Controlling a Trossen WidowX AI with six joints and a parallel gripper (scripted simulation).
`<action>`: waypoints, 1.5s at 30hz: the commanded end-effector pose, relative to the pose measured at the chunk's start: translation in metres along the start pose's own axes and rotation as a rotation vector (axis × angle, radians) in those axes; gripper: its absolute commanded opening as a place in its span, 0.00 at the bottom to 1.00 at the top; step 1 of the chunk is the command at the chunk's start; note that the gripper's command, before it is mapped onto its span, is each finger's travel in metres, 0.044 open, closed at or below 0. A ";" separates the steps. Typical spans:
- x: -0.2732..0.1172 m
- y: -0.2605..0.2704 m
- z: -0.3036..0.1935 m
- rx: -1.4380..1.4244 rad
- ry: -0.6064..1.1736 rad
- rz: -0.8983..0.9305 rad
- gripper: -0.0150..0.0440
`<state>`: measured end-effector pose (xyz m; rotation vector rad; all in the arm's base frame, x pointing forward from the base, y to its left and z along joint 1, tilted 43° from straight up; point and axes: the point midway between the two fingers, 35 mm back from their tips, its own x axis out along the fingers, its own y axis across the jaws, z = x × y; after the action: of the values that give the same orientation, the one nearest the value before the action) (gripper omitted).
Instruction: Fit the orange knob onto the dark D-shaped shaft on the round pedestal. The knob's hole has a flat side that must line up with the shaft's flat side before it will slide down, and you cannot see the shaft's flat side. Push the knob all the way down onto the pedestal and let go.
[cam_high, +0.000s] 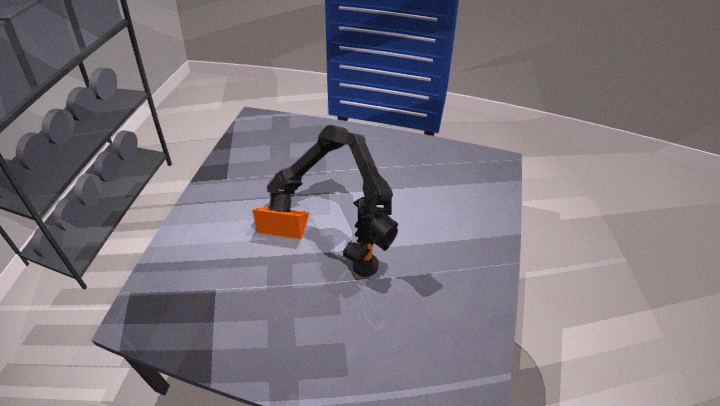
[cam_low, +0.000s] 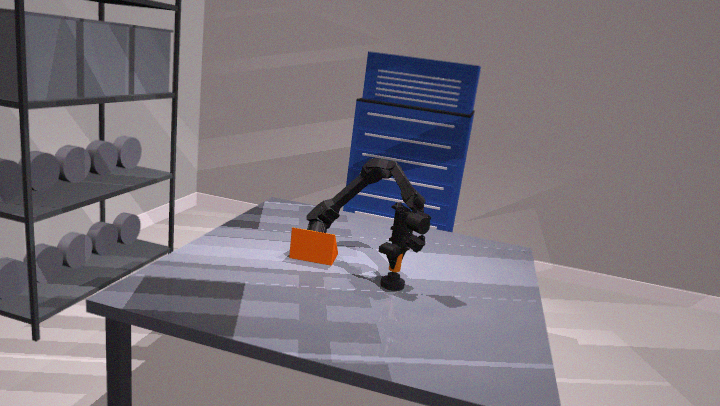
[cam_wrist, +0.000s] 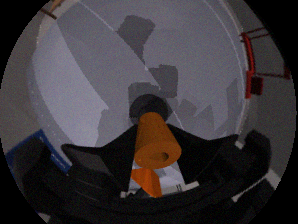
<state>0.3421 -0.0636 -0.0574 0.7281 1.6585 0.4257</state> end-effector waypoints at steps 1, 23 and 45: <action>0.001 0.000 -0.002 0.004 0.001 0.000 0.25; 0.001 0.000 -0.002 -0.004 0.001 0.000 0.25; -0.005 0.000 -0.001 0.004 0.001 -0.001 0.25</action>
<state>0.3420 -0.0628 -0.0574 0.7140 1.6508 0.4377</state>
